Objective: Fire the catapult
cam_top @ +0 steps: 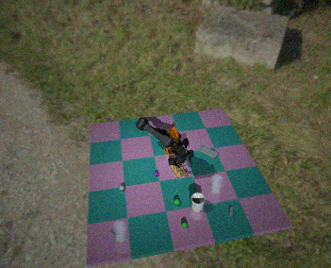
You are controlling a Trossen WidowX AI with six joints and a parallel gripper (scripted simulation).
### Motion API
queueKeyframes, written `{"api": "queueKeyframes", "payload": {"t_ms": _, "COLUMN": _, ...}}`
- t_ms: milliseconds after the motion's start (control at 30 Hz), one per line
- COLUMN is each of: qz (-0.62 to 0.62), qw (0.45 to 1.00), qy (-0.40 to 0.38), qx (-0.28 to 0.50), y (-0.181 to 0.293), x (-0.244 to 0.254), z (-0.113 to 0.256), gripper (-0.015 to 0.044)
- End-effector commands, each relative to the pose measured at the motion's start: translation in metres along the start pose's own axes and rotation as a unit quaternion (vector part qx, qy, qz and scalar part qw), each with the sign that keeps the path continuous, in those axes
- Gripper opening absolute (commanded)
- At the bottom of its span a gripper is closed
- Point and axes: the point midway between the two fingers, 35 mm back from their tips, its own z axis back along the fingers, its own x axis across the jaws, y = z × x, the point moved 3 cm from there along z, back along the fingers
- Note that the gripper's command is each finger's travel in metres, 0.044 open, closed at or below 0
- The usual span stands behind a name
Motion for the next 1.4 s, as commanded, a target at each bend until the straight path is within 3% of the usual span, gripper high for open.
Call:
{"api": "queueKeyframes", "payload": {"t_ms": 0, "qz": 0.045, "qw": 0.997, "qy": 0.041, "qx": 0.037, "y": 0.011, "x": 0.001, "z": -0.002, "gripper": 0.0440}}
{"api": "queueKeyframes", "payload": {"t_ms": 467, "qz": 0.191, "qw": 0.956, "qy": 0.172, "qx": 0.140, "y": 0.039, "x": -0.004, "z": 0.007, "gripper": 0.0440}}
{"api": "queueKeyframes", "payload": {"t_ms": 667, "qz": 0.193, "qw": 0.955, "qy": 0.174, "qx": 0.141, "y": 0.040, "x": -0.005, "z": 0.004, "gripper": 0.0440}}
{"api": "queueKeyframes", "payload": {"t_ms": 833, "qz": 0.192, "qw": 0.955, "qy": 0.174, "qx": 0.141, "y": 0.052, "x": -0.021, "z": -0.035, "gripper": 0.0440}}
{"api": "queueKeyframes", "payload": {"t_ms": 1367, "qz": 0.193, "qw": 0.955, "qy": 0.174, "qx": 0.141, "y": 0.055, "x": -0.028, "z": -0.052, "gripper": 0.0440}}
